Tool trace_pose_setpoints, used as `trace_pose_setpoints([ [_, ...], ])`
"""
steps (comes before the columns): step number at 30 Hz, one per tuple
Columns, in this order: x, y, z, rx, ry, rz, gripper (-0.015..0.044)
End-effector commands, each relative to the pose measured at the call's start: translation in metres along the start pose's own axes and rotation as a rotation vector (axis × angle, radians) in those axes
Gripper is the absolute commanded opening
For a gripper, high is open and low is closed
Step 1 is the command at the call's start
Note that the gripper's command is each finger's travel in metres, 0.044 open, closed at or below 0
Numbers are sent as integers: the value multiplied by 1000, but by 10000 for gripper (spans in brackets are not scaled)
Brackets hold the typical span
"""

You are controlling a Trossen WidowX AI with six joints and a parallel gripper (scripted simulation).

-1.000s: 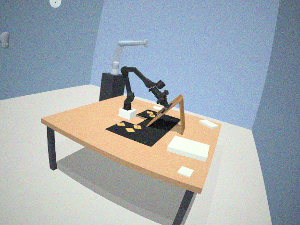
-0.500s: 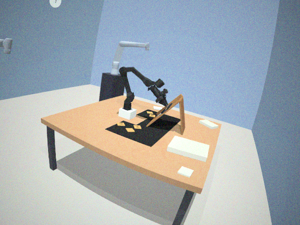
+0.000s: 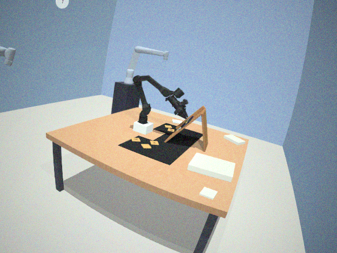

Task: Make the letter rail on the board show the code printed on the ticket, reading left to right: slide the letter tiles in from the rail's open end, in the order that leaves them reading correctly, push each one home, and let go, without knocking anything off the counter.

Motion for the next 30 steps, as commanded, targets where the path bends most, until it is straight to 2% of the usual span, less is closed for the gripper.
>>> trace_pose_setpoints([
  [1,0,3,0,3,-7,-2,295],
  [30,1,16,0,3,-7,-2,295],
])
Point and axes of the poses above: the point midway between the two fingers, 35 mm back from their tips, its own y axis back along the fingers, its own z axis across the jaws, x = y × z, the point moved 1 cm from there along y, back along the fingers, and after that the axes turned 2 degrees about y, right-handed, at the moved point
